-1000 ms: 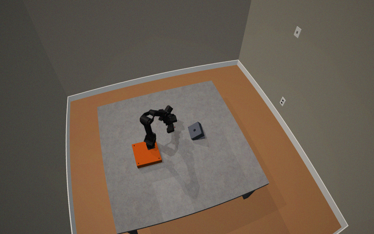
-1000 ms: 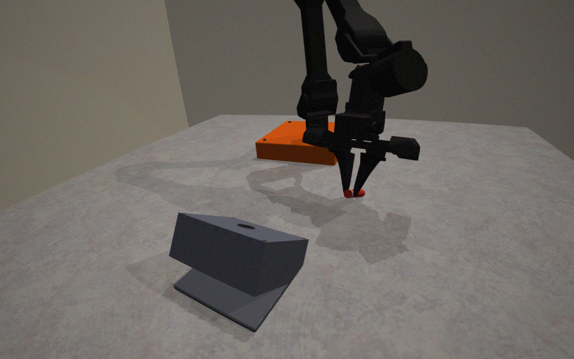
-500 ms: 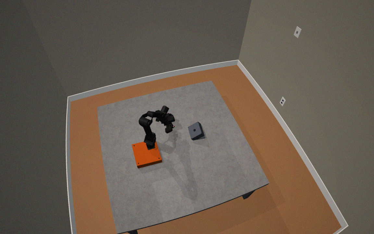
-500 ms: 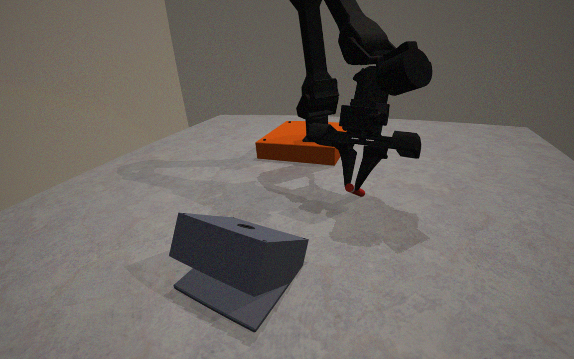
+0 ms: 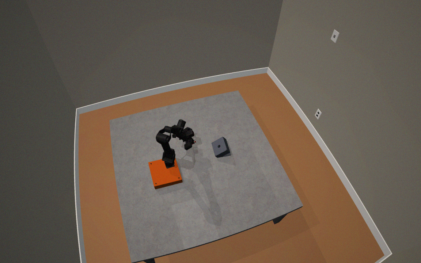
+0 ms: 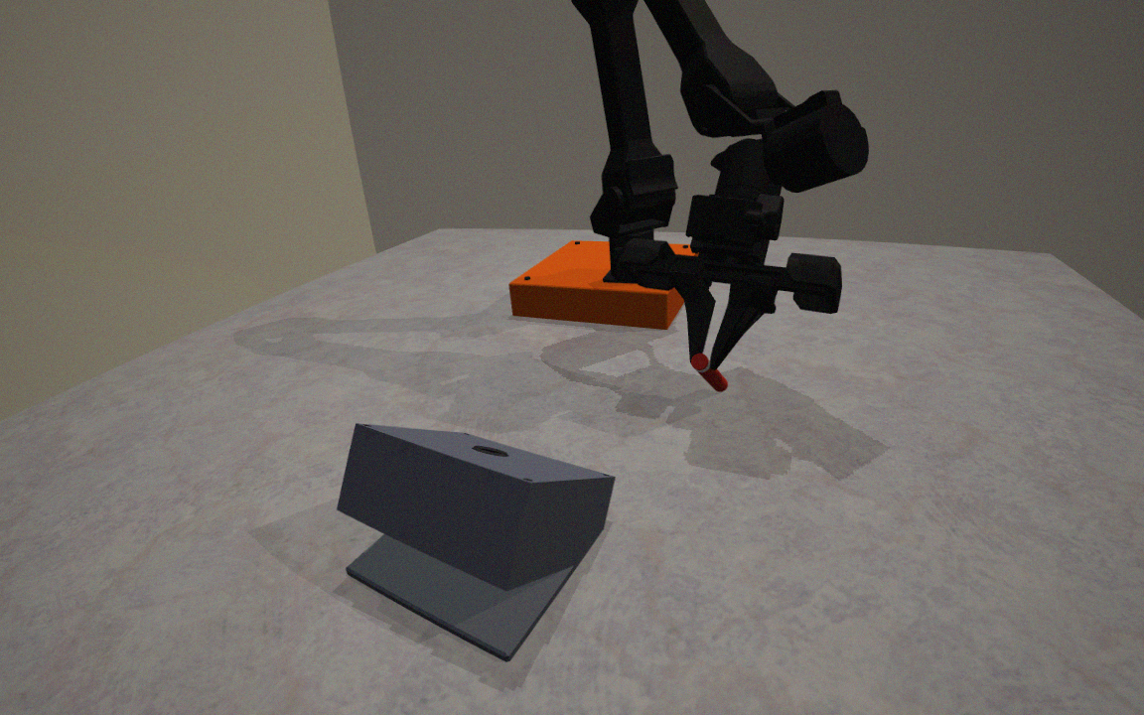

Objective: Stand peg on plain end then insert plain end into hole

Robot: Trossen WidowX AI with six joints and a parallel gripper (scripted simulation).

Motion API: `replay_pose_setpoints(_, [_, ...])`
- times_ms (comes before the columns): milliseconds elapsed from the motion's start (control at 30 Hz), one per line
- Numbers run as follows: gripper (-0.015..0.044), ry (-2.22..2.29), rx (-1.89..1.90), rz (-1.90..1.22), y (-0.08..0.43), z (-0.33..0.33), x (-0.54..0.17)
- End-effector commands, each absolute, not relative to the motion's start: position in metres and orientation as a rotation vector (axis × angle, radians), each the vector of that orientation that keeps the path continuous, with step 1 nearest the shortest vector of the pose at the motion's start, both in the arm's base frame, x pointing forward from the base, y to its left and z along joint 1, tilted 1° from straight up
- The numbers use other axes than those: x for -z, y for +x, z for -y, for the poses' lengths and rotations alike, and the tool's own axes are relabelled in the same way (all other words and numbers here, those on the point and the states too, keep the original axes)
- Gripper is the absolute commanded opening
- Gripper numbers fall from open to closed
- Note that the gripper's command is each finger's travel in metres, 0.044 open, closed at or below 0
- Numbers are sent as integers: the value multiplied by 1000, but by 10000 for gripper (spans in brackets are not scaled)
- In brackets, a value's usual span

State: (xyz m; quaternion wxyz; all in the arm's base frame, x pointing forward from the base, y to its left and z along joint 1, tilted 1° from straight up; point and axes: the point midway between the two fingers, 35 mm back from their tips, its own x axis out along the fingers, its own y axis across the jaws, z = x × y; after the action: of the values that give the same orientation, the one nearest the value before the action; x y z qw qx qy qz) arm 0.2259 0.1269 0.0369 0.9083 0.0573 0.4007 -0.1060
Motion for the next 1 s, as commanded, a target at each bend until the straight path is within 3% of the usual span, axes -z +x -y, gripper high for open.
replay_pose_setpoints(0, [51, 118, 225, -788, 223, -126, -38])
replay_pose_setpoints(967, [51, 87, 235, -540, 204, -131, -40])
